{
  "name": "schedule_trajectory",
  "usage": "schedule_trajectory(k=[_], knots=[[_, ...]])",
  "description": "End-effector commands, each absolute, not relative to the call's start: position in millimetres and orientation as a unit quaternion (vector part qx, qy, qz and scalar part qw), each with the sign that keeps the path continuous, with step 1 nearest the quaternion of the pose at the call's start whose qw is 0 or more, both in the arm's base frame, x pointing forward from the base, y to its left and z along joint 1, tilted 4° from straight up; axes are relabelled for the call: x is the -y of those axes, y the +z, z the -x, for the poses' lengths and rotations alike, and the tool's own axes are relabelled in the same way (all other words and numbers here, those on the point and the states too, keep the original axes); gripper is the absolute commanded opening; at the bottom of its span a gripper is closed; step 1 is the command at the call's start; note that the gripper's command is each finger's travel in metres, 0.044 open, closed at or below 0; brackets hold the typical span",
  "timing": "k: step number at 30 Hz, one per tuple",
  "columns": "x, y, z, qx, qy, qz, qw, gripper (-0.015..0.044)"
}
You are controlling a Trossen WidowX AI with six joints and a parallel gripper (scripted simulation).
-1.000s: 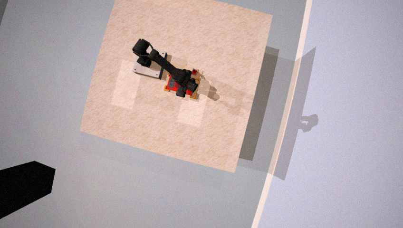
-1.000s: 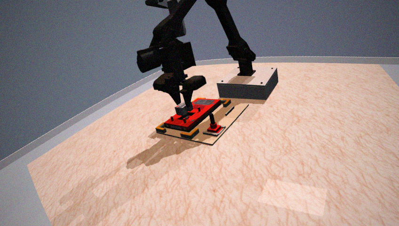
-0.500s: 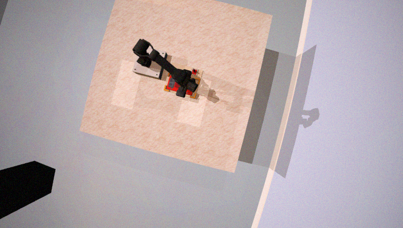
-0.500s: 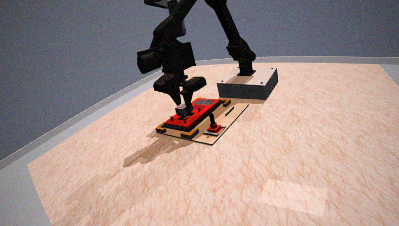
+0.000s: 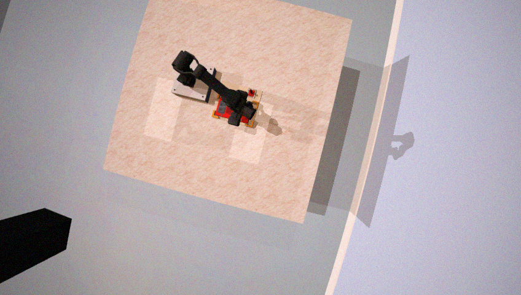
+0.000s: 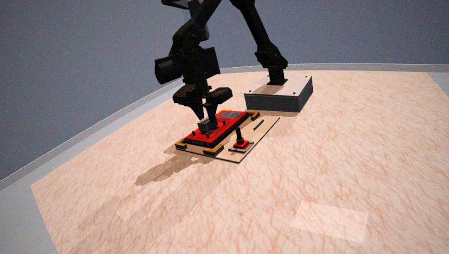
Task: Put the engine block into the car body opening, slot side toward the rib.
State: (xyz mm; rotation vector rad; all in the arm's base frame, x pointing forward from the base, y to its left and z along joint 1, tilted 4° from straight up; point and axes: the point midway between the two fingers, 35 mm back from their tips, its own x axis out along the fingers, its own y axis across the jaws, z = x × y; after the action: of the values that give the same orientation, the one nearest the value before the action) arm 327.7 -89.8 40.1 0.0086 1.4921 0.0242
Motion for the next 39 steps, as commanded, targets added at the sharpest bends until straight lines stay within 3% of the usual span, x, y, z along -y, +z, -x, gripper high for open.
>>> schedule_trajectory(k=[1, 39], knots=[[88.9, 38.6, -328.3, -0.678, 0.014, -0.004, 0.735, 0.0158], [88.6, 29.6, -329.1, -0.678, 0.011, -0.007, 0.735, 0.0158]])
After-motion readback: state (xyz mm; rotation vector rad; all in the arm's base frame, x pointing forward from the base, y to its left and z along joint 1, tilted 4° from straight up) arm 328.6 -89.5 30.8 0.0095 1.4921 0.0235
